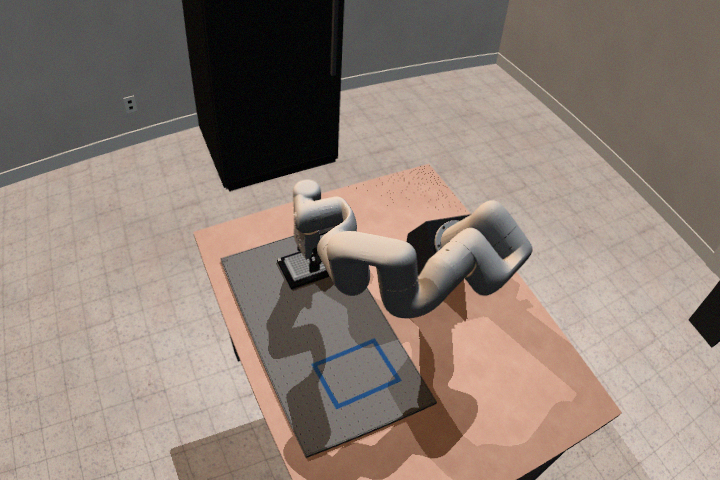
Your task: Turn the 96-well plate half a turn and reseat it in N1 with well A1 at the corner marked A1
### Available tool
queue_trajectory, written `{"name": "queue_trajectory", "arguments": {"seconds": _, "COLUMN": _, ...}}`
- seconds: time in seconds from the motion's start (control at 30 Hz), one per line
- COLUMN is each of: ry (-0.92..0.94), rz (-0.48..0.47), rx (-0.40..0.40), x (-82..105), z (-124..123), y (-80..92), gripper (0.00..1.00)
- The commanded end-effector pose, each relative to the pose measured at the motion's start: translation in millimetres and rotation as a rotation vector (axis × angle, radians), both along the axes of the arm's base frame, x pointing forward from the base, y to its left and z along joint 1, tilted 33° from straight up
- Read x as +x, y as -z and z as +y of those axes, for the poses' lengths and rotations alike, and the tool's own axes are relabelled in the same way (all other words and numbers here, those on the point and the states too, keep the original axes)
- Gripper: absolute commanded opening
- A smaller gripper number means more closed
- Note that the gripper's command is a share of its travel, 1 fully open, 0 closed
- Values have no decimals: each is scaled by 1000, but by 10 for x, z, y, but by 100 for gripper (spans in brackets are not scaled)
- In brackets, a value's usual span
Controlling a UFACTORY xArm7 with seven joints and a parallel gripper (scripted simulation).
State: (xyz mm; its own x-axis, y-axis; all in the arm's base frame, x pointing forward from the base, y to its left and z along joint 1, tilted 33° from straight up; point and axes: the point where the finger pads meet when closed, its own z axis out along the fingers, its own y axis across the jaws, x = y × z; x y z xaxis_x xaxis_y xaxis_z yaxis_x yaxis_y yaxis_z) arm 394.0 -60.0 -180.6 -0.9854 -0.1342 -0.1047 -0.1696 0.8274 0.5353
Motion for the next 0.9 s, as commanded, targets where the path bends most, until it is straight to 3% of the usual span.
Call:
{"name": "queue_trajectory", "arguments": {"seconds": 0.0, "ry": 2, "rz": -3, "rx": -3, "x": 11, "z": -1, "y": 19, "gripper": 100}}
{"name": "queue_trajectory", "arguments": {"seconds": 0.87, "ry": 2, "rz": -3, "rx": -3, "x": 13, "z": 53, "y": 103, "gripper": 100}}
